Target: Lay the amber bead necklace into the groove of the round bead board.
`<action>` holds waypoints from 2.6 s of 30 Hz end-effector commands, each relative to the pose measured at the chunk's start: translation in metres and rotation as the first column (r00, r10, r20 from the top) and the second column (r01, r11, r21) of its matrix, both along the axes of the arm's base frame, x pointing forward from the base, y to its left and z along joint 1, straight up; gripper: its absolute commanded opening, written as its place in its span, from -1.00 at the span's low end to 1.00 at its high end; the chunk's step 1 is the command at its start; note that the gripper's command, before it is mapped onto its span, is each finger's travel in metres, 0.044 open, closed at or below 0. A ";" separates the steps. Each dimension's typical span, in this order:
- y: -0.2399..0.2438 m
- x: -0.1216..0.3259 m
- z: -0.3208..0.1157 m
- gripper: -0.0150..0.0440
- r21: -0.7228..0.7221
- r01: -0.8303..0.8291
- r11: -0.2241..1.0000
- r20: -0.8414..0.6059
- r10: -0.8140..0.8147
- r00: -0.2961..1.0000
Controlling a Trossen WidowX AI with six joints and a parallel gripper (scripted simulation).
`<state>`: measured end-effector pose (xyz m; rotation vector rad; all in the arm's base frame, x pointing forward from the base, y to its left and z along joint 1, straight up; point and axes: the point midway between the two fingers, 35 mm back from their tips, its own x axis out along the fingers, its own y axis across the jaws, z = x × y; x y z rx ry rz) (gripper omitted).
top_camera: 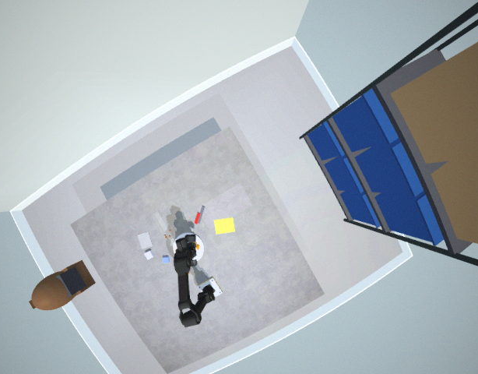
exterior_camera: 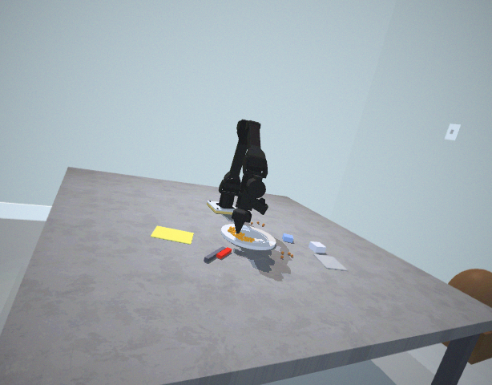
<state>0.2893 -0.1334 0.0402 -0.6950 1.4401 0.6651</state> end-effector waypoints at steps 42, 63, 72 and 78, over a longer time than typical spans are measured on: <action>-0.011 0.047 0.012 -0.49 -0.006 -0.003 1.000 0.002 0.003 1.000; -0.011 0.047 0.012 0.75 -0.005 -0.004 1.000 0.003 0.004 1.000; -0.010 0.047 0.012 1.00 -0.002 -0.007 1.000 0.005 0.007 1.000; -0.010 0.047 0.012 1.00 -0.002 -0.007 1.000 0.005 0.007 1.000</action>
